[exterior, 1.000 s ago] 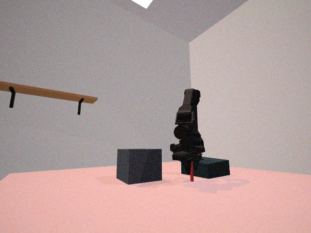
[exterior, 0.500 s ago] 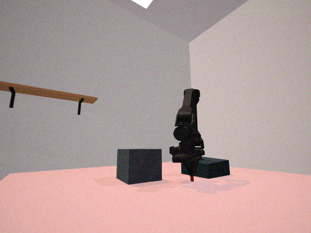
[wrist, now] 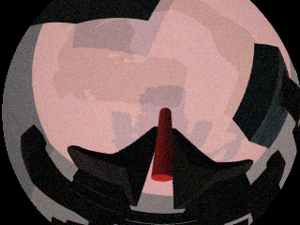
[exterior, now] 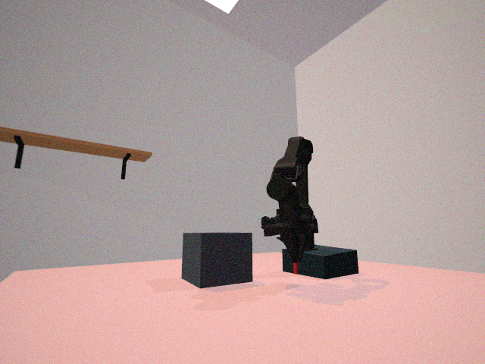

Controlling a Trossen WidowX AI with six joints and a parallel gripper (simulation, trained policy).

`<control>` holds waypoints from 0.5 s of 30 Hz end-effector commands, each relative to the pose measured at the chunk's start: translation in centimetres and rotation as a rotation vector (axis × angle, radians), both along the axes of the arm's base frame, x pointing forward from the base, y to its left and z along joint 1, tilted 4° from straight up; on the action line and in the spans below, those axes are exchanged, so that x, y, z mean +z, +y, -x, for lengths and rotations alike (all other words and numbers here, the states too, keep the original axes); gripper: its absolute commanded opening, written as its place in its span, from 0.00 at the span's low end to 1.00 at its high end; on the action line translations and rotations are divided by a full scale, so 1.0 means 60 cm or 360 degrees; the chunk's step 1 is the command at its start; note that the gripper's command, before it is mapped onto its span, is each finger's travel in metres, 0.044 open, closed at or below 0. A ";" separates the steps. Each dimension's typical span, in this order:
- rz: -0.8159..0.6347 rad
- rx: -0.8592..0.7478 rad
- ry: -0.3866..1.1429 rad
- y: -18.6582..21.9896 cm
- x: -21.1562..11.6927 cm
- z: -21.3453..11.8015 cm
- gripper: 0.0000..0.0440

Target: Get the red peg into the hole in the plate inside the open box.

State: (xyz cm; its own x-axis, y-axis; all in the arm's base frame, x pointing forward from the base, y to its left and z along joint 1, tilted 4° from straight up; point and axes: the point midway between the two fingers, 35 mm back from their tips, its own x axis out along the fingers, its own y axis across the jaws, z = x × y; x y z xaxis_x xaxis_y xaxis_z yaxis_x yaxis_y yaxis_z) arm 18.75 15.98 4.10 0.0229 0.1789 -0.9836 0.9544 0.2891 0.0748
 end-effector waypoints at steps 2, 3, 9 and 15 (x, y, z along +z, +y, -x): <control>-0.0065 -0.0014 -0.0073 0.006 0.035 -0.017 0.00; -0.0074 -0.0013 -0.0089 0.006 0.042 -0.021 0.00; -0.0108 -0.0004 -0.0194 0.003 0.087 -0.044 0.00; -0.0104 0.0010 -0.0304 -0.014 0.132 -0.067 0.00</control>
State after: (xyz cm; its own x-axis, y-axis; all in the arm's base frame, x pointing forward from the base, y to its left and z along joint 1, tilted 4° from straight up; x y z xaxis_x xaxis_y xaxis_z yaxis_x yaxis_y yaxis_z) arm 22.02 15.80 10.47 0.1681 0.2445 -0.9550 0.9299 0.2822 0.2359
